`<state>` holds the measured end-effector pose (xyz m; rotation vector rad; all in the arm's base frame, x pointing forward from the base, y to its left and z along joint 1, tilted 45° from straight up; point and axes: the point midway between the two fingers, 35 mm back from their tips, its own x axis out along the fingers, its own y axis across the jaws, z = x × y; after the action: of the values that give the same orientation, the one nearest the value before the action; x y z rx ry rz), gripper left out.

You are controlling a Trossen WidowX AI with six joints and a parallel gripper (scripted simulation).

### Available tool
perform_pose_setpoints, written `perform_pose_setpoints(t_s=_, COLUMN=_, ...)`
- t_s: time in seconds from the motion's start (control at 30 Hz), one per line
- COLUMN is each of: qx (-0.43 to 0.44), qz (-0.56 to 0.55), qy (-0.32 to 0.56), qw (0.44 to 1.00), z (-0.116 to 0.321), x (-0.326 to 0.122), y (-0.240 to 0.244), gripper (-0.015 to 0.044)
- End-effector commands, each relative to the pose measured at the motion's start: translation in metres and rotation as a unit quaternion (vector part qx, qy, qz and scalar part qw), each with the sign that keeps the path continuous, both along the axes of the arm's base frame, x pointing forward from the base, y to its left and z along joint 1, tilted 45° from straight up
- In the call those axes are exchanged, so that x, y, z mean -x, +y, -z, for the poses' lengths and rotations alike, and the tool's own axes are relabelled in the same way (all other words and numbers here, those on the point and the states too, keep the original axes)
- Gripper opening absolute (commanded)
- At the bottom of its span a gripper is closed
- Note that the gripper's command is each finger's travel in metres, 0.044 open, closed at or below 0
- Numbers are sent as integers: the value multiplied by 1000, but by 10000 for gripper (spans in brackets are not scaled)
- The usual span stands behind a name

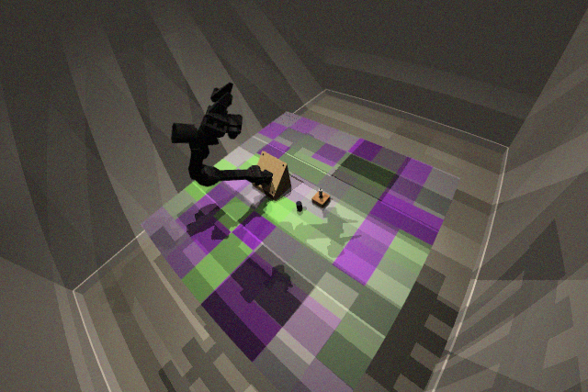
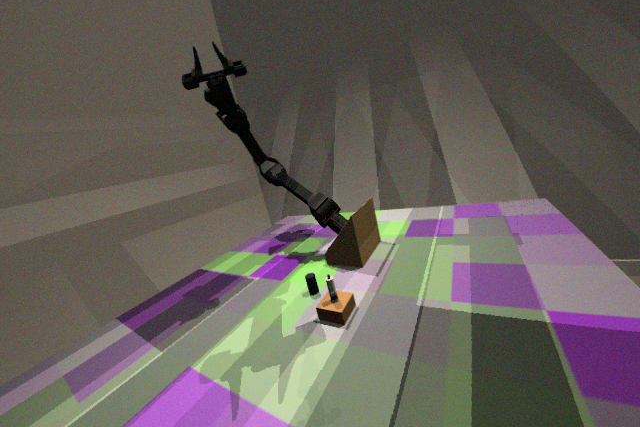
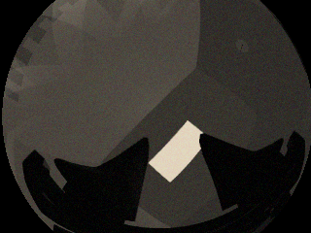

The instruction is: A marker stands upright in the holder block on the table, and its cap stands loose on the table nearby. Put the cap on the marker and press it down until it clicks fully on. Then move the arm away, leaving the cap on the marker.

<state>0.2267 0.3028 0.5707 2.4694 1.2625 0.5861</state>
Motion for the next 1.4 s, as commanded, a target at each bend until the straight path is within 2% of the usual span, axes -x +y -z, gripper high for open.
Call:
perform_pose_setpoints(t_s=0.0, qx=88, qz=52, qy=43, qw=994, z=63, x=-39, y=11, gripper=243)
perform_pose_setpoints(t_s=0.3, qx=293, qz=146, qy=129, qw=936, z=205, x=-100, y=-2, gripper=243)
perform_pose_setpoints(t_s=0.57, qx=485, qz=193, qy=201, qw=829, z=329, x=-120, y=-50, gripper=243)
perform_pose_setpoints(t_s=0.73, qx=600, qz=197, qy=241, qw=737, z=396, x=-115, y=-94, gripper=243)
perform_pose_setpoints(t_s=0.87, qx=693, qz=183, qy=272, qw=642, z=444, x=-100, y=-138, gripper=243)
perform_pose_setpoints(t_s=1.07, qx=810, qz=127, qy=310, qw=481, z=495, x=-64, y=-205, gripper=243)
perform_pose_setpoints(t_s=1.23, qx=886, qz=39, qy=333, qw=319, z=517, x=-20, y=-265, gripper=243)
perform_pose_setpoints(t_s=1.37, qx=894, qz=25, qy=335, qw=297, z=518, x=-13, y=-273, gripper=243)
